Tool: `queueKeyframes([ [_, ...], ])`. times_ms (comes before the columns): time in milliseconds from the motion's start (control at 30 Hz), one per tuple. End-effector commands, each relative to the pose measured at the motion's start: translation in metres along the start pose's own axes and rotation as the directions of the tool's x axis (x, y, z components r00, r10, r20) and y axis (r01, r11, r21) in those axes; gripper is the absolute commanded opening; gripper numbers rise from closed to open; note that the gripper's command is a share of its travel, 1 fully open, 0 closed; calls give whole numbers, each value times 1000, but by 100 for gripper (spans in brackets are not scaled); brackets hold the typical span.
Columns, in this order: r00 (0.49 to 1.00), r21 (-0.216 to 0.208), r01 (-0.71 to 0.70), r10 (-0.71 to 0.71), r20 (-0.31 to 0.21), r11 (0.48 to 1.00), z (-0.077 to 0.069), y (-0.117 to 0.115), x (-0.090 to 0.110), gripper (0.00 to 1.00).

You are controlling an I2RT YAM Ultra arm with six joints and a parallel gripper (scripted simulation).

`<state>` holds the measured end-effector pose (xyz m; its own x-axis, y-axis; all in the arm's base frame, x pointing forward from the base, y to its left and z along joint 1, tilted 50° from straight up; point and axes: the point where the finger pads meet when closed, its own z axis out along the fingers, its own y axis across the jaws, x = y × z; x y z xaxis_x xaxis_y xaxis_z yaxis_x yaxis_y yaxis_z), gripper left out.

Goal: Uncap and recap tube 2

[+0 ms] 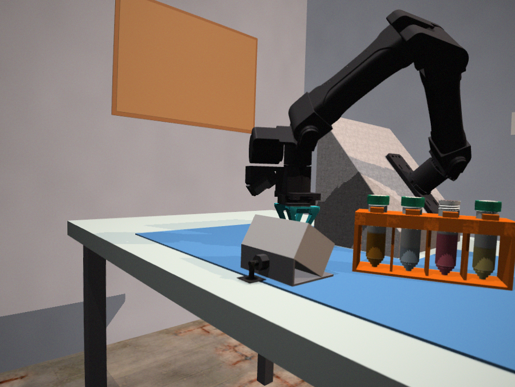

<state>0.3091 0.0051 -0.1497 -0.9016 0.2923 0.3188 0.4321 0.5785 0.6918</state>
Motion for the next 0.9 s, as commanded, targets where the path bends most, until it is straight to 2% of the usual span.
queueKeyframes([
  [0, 1000, -3, 4, -3, 16, 1000, -8, 0, -4, 47],
  [33, 1000, -3, 4, -3, 16, 1000, -8, 0, -4, 47],
  [533, 1000, -1, 4, -4, 16, 1000, -83, 0, -3, 47],
  [600, 1000, -1, 4, -4, 16, 1000, -83, 0, -3, 47],
  [867, 1000, -1, 4, -4, 16, 1000, -123, 0, -2, 47],
])
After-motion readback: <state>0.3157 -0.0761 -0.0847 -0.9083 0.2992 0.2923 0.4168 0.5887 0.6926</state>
